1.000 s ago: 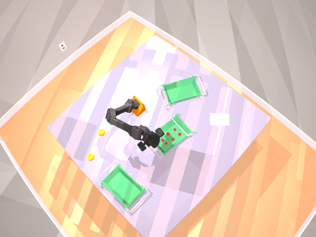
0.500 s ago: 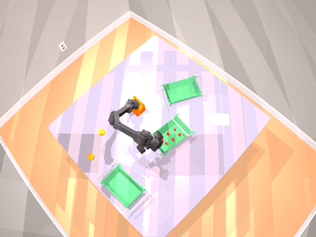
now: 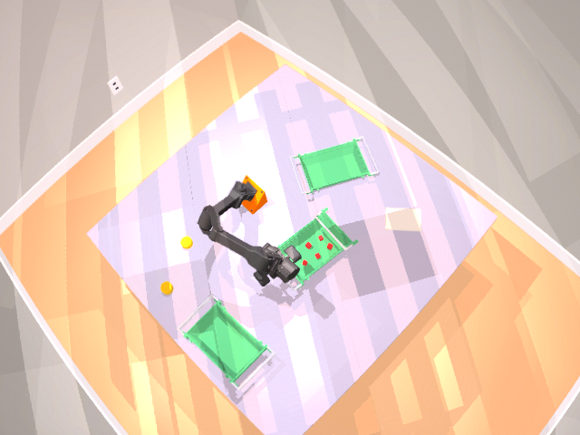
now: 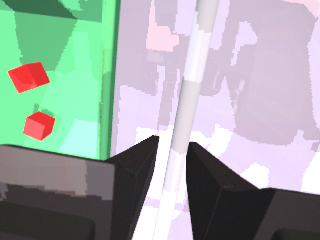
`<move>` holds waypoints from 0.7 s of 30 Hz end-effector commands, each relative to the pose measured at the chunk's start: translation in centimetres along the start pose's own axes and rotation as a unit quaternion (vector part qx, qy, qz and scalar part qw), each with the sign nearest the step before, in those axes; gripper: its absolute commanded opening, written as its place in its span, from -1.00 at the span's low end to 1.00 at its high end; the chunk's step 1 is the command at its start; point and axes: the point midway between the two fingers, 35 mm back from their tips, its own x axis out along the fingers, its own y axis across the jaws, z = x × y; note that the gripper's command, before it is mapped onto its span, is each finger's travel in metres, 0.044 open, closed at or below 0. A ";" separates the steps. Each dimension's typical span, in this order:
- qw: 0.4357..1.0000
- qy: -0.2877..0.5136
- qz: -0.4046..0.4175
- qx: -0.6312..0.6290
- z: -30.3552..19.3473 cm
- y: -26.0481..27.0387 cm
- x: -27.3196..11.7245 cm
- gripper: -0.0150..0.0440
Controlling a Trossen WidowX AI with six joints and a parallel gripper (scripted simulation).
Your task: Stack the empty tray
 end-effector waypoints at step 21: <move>1.000 -0.001 0.000 -0.001 -0.1 3.5 -2.6 -0.21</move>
